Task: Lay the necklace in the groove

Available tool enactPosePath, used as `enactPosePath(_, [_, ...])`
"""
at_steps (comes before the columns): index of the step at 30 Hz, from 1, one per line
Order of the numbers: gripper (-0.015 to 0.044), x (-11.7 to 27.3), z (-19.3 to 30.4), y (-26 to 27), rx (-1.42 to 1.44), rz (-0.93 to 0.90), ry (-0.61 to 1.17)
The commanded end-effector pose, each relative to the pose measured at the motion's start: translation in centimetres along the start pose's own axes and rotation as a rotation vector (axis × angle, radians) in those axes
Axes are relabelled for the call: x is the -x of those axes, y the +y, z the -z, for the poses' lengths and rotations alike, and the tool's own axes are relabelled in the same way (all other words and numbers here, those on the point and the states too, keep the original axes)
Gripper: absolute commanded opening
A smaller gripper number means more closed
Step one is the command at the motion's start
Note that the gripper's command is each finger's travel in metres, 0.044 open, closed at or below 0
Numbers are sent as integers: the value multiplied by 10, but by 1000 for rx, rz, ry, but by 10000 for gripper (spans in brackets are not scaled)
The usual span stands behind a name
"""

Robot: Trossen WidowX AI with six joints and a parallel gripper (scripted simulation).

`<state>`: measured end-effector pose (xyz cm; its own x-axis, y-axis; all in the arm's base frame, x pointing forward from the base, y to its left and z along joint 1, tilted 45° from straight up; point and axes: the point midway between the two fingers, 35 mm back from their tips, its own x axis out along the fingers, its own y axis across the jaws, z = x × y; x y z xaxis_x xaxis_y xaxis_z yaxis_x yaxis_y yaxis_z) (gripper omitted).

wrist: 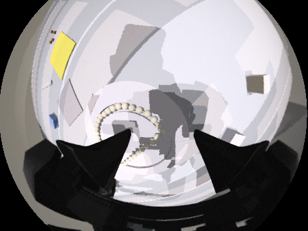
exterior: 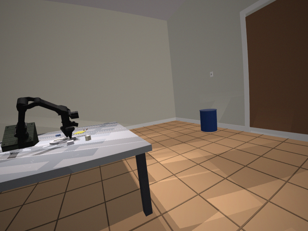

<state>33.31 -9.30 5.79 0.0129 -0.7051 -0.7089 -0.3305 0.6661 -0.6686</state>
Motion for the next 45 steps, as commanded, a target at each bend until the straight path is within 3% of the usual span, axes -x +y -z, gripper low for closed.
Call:
enactPosePath(1, [440,2,0,-1,-5,3,-3])
enactPosePath(10, [440,2,0,-1,-5,3,-3])
enactPosePath(13, [361,6,6,7,-113,0,-4])
enactPosePath(22, [125,26,52,53,-785,-8,-1])
enactPosePath(29, [120,32,88,79,-1256,-1,2])
enactPosePath(45, [120,28,89,80,-1268,-1,2])
